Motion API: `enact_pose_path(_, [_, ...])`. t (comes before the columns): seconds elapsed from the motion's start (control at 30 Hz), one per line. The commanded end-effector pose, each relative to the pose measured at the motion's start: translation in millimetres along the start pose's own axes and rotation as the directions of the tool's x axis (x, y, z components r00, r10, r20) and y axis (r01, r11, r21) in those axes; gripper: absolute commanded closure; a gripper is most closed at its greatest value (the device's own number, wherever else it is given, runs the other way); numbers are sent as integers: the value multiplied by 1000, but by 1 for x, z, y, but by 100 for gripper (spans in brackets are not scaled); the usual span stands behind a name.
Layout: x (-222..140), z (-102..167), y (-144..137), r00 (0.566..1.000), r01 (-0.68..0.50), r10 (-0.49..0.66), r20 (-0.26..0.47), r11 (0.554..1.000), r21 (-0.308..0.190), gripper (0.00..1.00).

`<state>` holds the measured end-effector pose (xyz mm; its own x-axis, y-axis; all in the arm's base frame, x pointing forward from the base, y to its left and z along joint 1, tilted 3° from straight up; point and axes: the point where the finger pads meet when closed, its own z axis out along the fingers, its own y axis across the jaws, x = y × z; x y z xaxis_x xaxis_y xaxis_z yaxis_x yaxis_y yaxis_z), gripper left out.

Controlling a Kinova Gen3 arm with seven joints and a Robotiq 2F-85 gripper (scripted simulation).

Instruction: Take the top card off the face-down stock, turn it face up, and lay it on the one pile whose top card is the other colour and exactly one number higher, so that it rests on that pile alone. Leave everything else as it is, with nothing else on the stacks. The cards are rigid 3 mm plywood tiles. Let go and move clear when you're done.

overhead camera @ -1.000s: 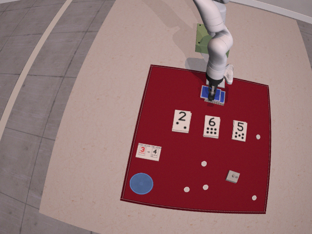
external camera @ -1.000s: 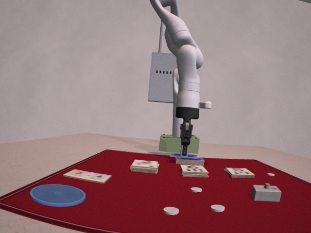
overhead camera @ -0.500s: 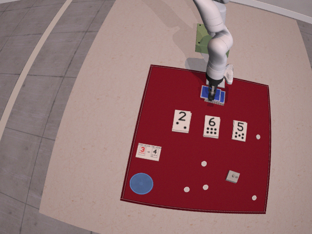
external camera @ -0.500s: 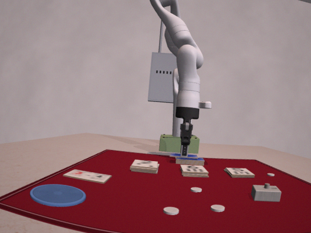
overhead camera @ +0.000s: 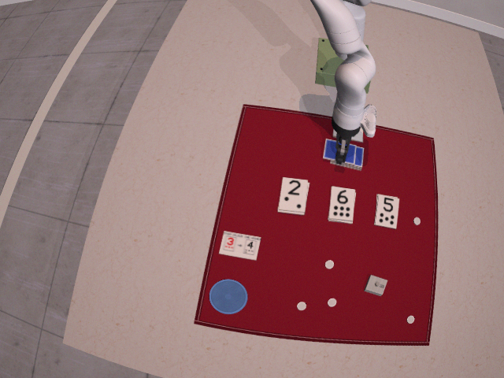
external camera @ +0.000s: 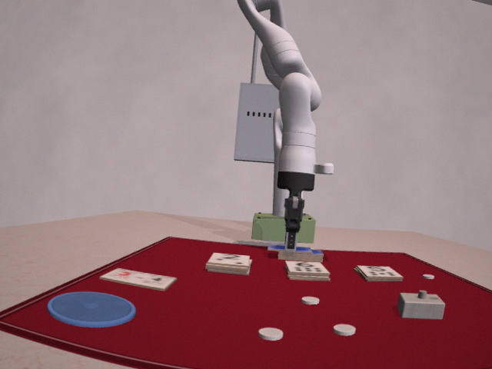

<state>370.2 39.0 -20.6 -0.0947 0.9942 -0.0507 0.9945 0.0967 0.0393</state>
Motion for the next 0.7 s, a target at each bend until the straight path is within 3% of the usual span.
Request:
enact_pose_path(0.0, [2,1,3,1000,-2,2,-5,1000,-6,28])
enact_pose_path(0.4, [2,1,3,1000,-2,2,-5,1000,-6,28])
enact_pose_path(0.43, [2,1,3,1000,-2,2,-5,1000,-6,15])
enact_pose_path(0.67, [2,1,3,1000,-2,2,-5,1000,-6,15])
